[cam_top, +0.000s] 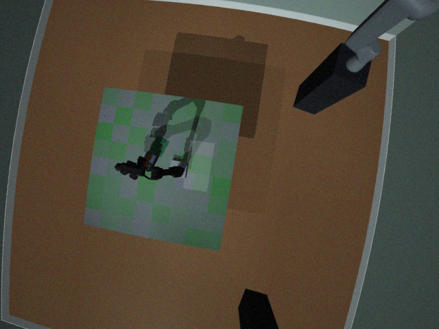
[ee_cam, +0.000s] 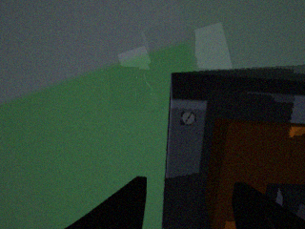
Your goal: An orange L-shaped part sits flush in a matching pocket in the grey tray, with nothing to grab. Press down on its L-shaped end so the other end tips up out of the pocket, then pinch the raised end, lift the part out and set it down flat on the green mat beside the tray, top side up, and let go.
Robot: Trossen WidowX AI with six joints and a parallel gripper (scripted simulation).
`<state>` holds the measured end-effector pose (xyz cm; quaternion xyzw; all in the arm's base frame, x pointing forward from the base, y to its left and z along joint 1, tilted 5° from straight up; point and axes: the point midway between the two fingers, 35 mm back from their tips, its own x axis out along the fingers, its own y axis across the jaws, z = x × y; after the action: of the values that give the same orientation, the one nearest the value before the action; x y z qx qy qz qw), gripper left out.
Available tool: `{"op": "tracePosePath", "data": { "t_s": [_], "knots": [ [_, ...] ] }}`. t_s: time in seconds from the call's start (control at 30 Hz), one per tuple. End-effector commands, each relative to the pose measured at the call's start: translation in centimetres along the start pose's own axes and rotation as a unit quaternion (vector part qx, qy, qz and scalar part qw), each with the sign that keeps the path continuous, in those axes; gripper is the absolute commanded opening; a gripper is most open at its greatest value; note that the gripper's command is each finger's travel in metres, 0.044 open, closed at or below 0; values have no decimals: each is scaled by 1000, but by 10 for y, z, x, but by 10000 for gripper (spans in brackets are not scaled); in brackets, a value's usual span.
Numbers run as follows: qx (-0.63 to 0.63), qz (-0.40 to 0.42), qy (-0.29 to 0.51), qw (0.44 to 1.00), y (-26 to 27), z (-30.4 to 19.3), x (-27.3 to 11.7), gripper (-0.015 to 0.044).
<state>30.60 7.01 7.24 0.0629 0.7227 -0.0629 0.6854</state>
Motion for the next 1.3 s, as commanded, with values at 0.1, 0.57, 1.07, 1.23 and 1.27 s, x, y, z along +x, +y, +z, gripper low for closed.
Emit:
{"op": "tracePosePath", "data": {
  "t_s": [0.1, 0.57, 1.07, 1.23, 1.27],
  "knots": [
    [2, 2, 2, 1000, 0, -1, 8, 180],
    [2, 2, 2, 1000, 0, -1, 20, 180],
    [2, 2, 2, 1000, 0, -1, 44, 180],
    [2, 2, 2, 1000, 0, -1, 44, 180],
    [2, 2, 2, 1000, 0, -1, 44, 180]
  ]
}}
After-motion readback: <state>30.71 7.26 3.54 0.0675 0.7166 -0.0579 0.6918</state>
